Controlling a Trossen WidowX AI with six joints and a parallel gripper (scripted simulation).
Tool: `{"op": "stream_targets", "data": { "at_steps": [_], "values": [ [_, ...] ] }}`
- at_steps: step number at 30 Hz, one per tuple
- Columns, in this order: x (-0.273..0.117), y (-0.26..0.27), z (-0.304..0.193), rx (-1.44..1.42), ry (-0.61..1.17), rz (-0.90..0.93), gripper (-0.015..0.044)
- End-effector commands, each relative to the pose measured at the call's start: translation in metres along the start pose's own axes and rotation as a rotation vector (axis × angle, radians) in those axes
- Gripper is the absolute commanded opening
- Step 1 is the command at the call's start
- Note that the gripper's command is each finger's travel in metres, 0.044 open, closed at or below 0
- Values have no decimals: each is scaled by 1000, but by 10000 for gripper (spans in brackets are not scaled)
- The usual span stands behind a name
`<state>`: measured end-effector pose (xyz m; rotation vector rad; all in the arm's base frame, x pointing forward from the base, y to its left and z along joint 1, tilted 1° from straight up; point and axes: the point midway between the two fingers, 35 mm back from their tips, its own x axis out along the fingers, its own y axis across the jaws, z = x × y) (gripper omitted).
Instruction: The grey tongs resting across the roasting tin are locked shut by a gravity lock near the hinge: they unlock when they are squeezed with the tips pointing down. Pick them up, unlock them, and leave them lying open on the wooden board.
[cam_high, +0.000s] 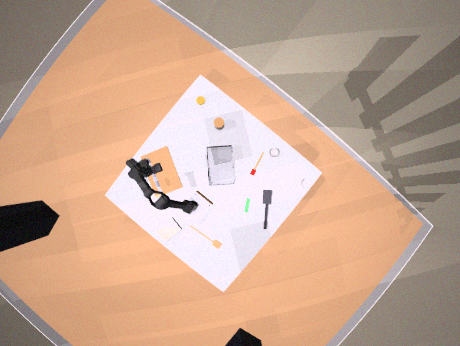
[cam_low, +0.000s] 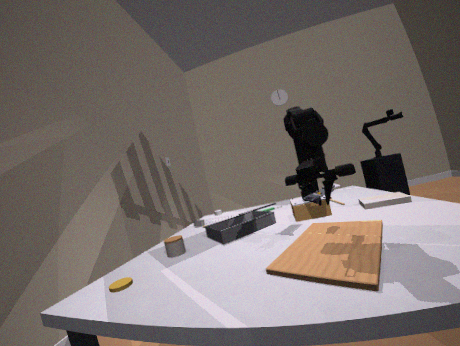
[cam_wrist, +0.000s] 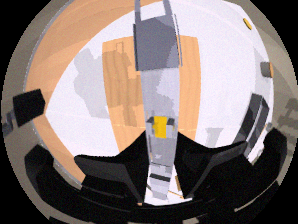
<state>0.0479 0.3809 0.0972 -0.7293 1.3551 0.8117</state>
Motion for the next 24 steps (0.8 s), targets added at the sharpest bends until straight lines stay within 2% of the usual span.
{"op": "stream_targets", "data": {
  "at_steps": [1, 24],
  "values": [
    [-4, 3, 2, -27, -69, -6, -150],
    [-36, 16, 7, -113, -603, -37, -150]
  ]
}}
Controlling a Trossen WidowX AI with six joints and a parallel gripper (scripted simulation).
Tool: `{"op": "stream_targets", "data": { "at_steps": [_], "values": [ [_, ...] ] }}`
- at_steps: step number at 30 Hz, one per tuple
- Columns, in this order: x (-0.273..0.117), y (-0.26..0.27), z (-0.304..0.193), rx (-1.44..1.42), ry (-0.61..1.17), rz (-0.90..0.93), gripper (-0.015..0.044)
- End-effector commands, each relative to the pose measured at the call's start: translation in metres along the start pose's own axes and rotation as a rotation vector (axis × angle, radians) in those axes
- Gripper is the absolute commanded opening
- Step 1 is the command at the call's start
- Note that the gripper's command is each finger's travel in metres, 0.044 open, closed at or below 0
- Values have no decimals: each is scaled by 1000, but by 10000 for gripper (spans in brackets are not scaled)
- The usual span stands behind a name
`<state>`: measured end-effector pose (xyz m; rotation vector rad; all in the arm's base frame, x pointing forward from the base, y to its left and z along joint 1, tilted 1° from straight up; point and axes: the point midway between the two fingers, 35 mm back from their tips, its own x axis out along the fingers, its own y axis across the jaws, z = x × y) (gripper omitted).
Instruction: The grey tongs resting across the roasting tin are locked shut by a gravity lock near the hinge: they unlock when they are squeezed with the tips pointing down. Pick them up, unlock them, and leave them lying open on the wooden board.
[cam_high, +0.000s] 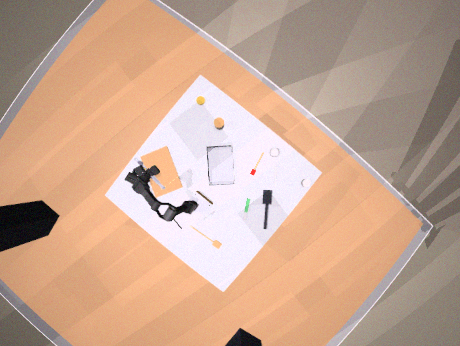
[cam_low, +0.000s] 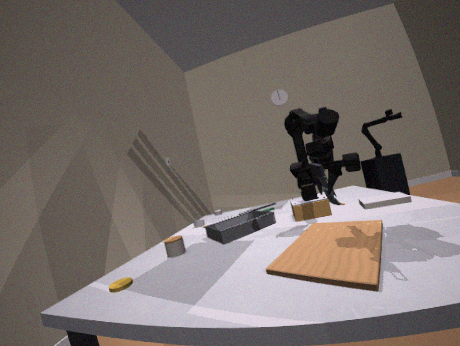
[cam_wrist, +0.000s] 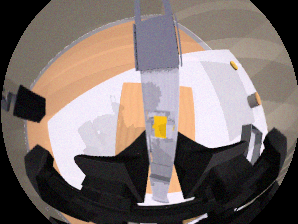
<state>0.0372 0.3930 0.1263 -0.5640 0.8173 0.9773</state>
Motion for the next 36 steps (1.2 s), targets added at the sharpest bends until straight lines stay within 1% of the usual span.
{"op": "stream_targets", "data": {
  "at_steps": [1, 15, 27, 36],
  "values": [
    [-8, 0, 5, -1, -87, -7, -150],
    [-40, -3, 8, 33, -381, -24, -150],
    [-71, -14, 1, 111, -609, -34, -150],
    [-75, -16, 0, 123, -635, -35, -150]
  ]
}}
